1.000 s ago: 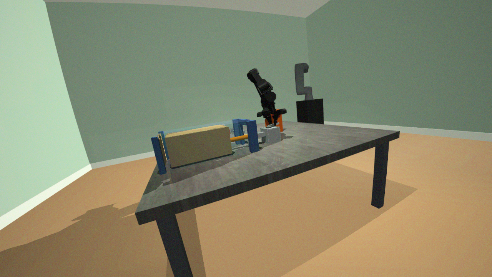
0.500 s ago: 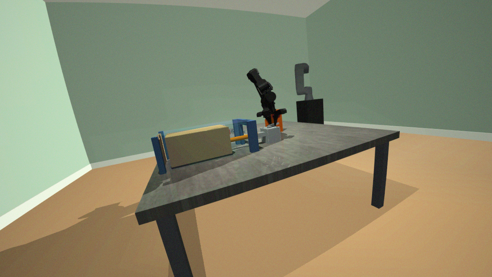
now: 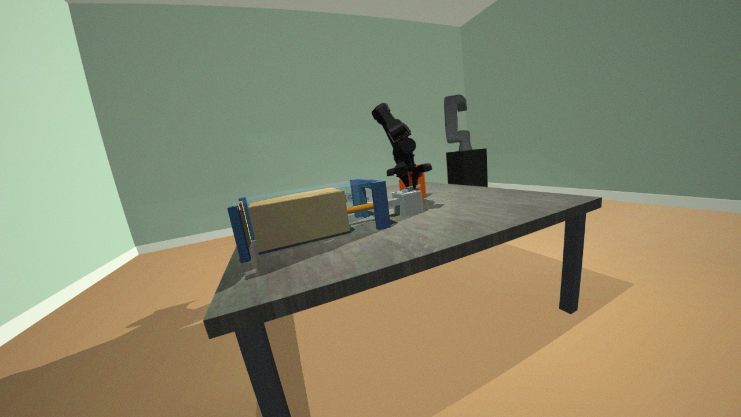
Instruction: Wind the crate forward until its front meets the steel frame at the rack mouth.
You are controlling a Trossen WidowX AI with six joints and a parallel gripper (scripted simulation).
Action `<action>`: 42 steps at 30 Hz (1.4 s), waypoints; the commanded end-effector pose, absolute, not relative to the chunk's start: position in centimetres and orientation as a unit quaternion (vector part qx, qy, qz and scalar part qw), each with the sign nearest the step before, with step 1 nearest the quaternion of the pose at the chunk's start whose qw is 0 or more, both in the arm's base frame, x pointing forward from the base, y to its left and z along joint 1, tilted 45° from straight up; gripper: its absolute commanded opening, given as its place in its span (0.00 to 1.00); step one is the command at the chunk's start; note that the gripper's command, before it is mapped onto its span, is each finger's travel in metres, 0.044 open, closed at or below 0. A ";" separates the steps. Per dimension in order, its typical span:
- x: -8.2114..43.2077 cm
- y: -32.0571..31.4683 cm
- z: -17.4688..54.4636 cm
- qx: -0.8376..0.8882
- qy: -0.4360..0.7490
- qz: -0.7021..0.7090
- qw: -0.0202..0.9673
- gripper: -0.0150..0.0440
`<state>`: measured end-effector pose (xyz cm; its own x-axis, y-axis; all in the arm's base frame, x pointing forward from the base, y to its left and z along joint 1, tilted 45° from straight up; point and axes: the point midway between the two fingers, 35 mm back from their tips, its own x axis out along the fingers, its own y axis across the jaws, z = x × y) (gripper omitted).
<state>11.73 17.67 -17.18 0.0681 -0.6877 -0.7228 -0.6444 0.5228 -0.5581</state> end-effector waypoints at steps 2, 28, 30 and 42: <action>11.7 17.4 -17.5 -0.482 0.681 -0.032 0.551 0.25; 11.7 17.7 -17.2 -0.481 0.681 -0.028 0.551 1.00; 11.7 18.4 -16.7 -0.482 0.680 -0.028 0.552 1.00; 9.7 26.8 -7.8 -0.495 0.657 -0.021 0.568 1.00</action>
